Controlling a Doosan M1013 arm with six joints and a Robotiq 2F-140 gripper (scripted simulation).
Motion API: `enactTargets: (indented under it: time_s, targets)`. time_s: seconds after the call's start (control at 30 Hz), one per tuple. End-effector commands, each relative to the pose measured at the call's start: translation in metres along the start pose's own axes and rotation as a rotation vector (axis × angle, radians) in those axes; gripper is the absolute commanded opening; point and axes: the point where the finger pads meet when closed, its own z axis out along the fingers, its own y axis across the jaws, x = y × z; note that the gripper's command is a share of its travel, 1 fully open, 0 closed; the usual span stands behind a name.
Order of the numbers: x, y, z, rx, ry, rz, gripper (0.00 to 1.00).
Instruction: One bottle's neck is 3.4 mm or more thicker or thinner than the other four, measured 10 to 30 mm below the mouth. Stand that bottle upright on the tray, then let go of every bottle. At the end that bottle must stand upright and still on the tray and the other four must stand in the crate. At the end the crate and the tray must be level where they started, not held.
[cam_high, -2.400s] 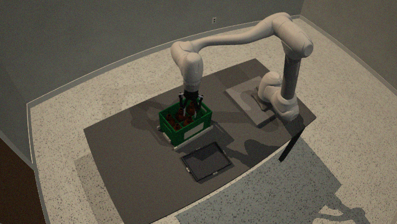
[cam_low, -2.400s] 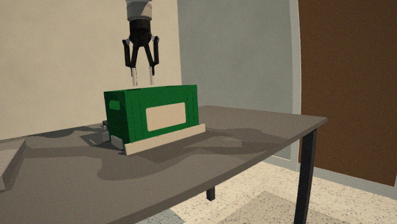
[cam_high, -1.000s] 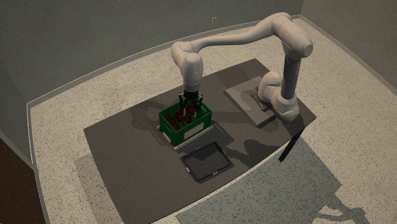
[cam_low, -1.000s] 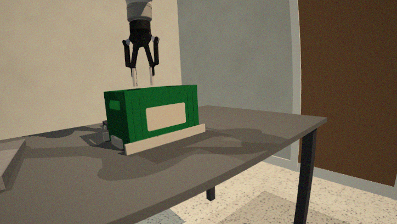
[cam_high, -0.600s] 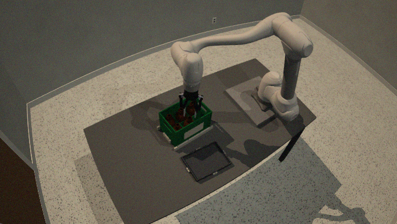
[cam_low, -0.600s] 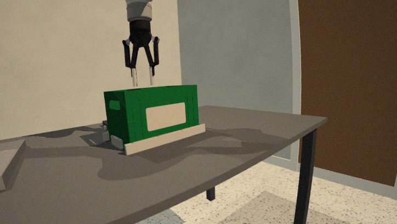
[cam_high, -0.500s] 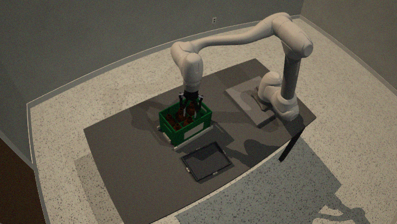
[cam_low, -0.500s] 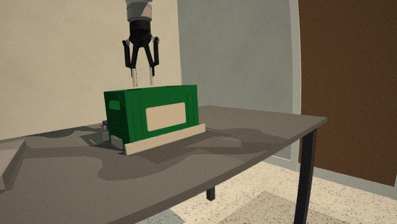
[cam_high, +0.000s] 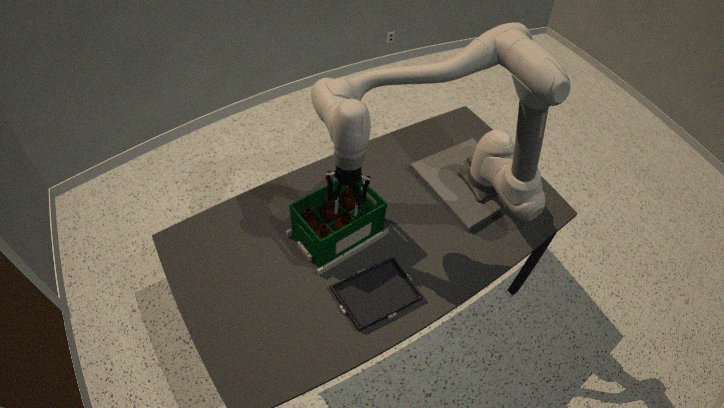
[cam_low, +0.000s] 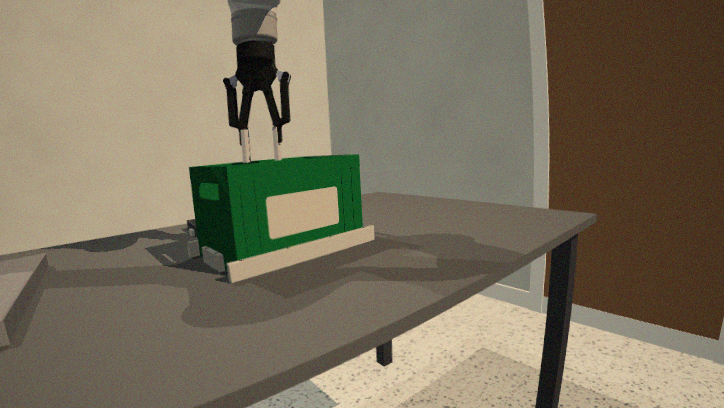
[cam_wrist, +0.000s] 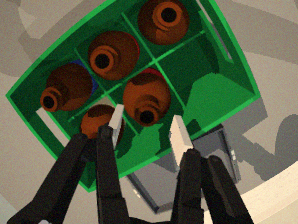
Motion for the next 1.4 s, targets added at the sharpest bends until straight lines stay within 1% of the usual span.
enactTargets:
  time_s: [0.0,0.67,1.37]
  targets:
    - [0.000,0.000,0.003,0.000,0.000,0.000,0.38]
    - [0.000,0.000,0.025,0.000,0.000,0.000,0.38]
    - [0.000,0.000,0.031,0.000,0.000,0.000,0.38]
